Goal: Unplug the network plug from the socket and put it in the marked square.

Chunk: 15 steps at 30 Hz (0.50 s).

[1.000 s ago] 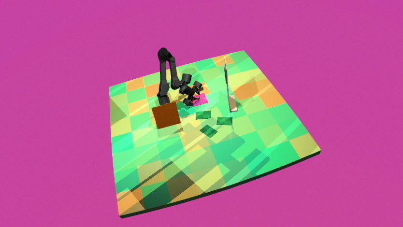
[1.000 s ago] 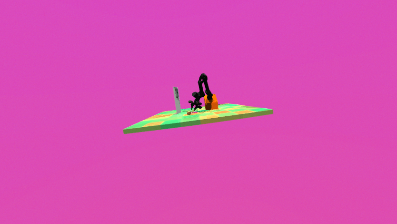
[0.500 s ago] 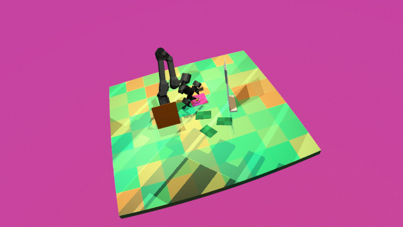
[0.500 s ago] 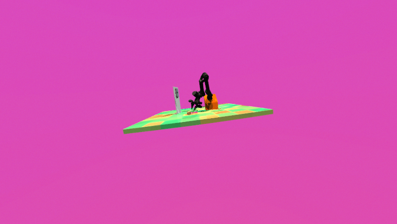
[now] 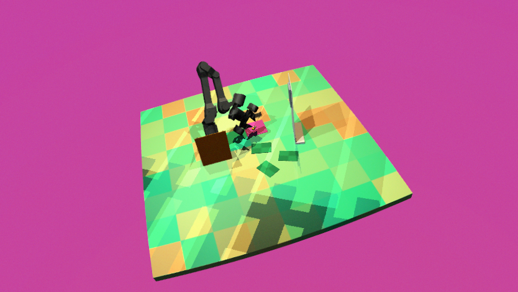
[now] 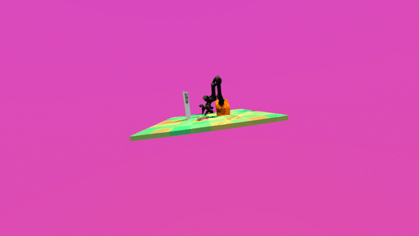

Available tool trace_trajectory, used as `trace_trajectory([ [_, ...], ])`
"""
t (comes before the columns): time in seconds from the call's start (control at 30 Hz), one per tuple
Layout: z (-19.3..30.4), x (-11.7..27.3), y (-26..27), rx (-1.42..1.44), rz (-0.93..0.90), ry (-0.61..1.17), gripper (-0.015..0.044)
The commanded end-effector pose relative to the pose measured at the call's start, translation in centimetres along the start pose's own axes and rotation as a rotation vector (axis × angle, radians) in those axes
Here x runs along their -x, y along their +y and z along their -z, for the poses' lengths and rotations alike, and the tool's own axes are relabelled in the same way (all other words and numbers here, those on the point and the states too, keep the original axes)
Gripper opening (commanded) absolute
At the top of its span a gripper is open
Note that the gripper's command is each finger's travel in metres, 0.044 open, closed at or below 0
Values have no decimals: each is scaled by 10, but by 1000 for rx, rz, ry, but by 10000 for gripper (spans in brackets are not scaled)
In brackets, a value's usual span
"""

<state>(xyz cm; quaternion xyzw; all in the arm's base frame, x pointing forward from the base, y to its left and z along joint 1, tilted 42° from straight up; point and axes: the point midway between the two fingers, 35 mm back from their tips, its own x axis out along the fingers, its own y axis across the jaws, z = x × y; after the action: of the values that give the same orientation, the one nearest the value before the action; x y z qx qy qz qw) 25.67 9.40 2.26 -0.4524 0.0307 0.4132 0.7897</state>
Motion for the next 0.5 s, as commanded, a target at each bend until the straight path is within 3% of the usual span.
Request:
trace_trajectory([
  [0.0,0,2,-3,7,1,-3,156],
  [0.47,4,8,-9,11,-6,2,156],
])
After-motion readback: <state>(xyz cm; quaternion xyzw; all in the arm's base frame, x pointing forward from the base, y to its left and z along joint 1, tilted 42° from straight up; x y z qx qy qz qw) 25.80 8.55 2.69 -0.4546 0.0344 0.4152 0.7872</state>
